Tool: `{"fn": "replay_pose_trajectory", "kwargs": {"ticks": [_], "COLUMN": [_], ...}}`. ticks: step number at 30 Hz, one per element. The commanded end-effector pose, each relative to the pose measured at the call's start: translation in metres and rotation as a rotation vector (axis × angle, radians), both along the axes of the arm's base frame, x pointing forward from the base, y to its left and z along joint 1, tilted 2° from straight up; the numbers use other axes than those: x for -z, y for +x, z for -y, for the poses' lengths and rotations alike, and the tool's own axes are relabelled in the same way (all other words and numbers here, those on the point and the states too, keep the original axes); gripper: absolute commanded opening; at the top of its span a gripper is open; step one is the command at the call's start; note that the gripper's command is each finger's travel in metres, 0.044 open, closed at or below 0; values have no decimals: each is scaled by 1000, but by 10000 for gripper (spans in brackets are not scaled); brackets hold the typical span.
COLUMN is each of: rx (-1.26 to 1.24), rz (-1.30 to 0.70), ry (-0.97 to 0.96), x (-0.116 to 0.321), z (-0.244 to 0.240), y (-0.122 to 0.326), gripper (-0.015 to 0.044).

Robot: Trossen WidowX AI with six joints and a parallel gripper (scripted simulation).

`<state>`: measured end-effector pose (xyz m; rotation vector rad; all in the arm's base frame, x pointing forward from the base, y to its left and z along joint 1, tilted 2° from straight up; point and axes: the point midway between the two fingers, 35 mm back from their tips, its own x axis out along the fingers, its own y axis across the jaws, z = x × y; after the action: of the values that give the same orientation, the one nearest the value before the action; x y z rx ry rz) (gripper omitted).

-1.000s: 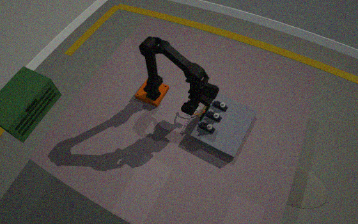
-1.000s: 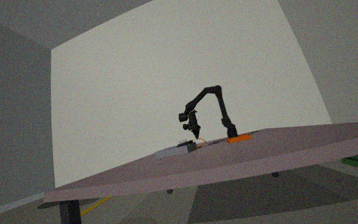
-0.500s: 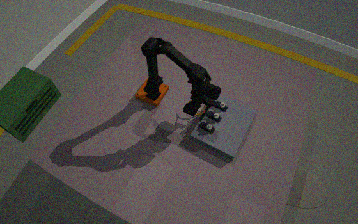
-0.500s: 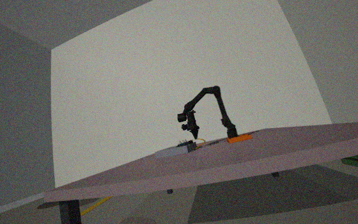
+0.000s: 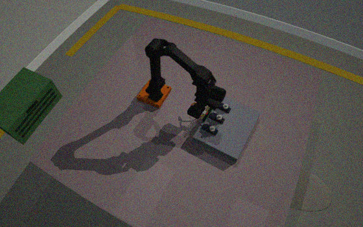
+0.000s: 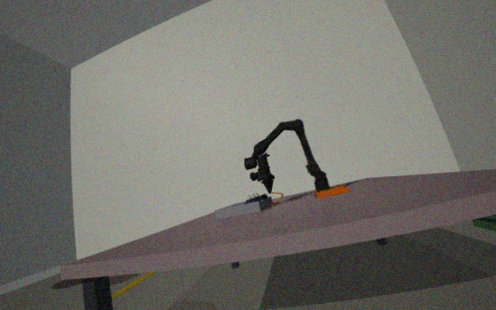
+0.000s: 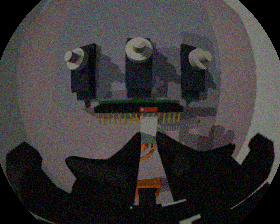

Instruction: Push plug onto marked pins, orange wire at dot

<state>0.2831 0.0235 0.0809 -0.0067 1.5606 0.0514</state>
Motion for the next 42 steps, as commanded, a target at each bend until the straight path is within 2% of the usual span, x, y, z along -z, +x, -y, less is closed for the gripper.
{"fn": "replay_pose_trajectory", "kwargs": {"ticks": [1, 10, 19, 27, 42], "rx": [-2, -2, -2, -2, -2], "rz": [4, 5, 4, 4, 4], "ry": [5, 5, 5, 5, 5], "x": [-1, -1, 1, -57, -57], "z": [-1, -1, -1, 1, 1], "y": [4, 9, 4, 3, 3], "gripper": [0, 0, 236, 440, 440]}}
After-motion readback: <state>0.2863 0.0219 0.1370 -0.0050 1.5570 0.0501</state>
